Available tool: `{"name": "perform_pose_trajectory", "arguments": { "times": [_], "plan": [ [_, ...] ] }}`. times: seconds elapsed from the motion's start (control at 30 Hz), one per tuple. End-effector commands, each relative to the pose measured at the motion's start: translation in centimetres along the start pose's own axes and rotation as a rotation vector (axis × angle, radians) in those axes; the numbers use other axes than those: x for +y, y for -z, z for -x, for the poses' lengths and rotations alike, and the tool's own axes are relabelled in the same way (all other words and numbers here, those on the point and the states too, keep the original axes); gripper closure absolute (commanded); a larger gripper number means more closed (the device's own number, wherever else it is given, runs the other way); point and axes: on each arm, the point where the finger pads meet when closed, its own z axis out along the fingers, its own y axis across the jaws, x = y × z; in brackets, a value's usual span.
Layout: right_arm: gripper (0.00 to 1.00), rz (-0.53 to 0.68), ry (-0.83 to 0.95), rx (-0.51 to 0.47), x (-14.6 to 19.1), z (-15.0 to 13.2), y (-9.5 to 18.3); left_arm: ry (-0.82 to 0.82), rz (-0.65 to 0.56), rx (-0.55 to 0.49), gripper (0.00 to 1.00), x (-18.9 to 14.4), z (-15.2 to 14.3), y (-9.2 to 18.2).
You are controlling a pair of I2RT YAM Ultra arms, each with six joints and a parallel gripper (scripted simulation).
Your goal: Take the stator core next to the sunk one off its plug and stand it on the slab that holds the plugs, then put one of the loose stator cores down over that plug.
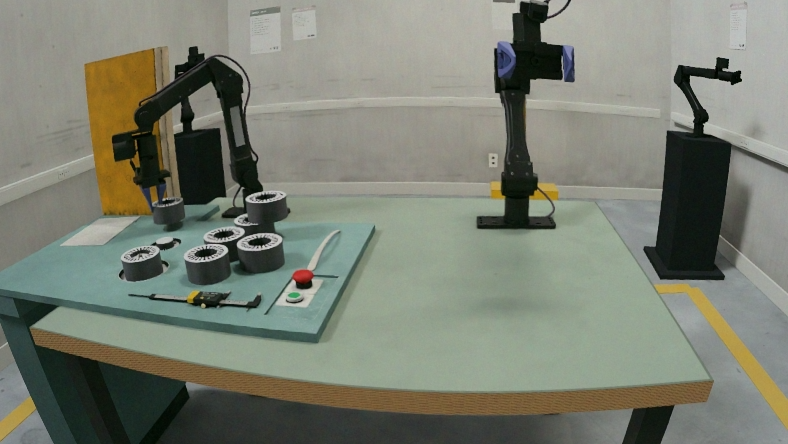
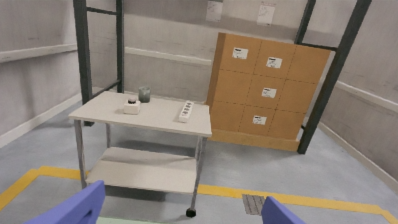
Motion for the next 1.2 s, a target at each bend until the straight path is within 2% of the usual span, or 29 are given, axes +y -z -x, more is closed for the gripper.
{"name": "perform_pose_trajectory", "arguments": {
  "times": [0.0,0.17,0.23,0.4,0.47,0.63,0.77,0.8,1.17],
  "plan": [
    [1.0,0.037,-0.006,-0.023,-0.4,0.5,2.4,-0.006,0.004,-0.032,0.0,0.0,1.3,0.9],
    [1.0,0.081,0.009,-0.03,0.9,0.4,2.7,-0.006,0.004,-0.032,0.0,0.0,1.3,0.9],
    [1.0,0.035,0.007,-0.026,-0.3,0.4,1.1,-0.006,0.004,-0.032,0.0,0.0,1.3,0.9],
    [1.0,0.056,-0.006,-0.031,0.7,1.0,1.4,-0.006,0.004,-0.032,0.0,0.0,1.3,0.9],
    [1.0,0.01,0.009,-0.026,-0.5,0.5,-0.1,-0.006,0.004,-0.032,0.0,0.0,1.3,0.9],
    [1.0,0.025,-0.012,-0.028,0.2,0.9,0.4,-0.006,0.004,-0.032,0.0,0.0,1.3,0.9],
    [1.0,0.026,-0.012,-0.031,-0.1,1.0,-0.2,-0.006,0.004,-0.032,0.0,0.0,1.3,0.9],
    [0.62,0.034,0.022,-0.027,0.4,0.1,0.3,-0.006,0.004,-0.032,0.0,0.0,1.3,0.9],
    [0.62,0.046,0.004,-0.028,0.7,0.6,0.6,-0.006,0.004,-0.032,0.0,0.0,1.3,0.9]
  ]
}}
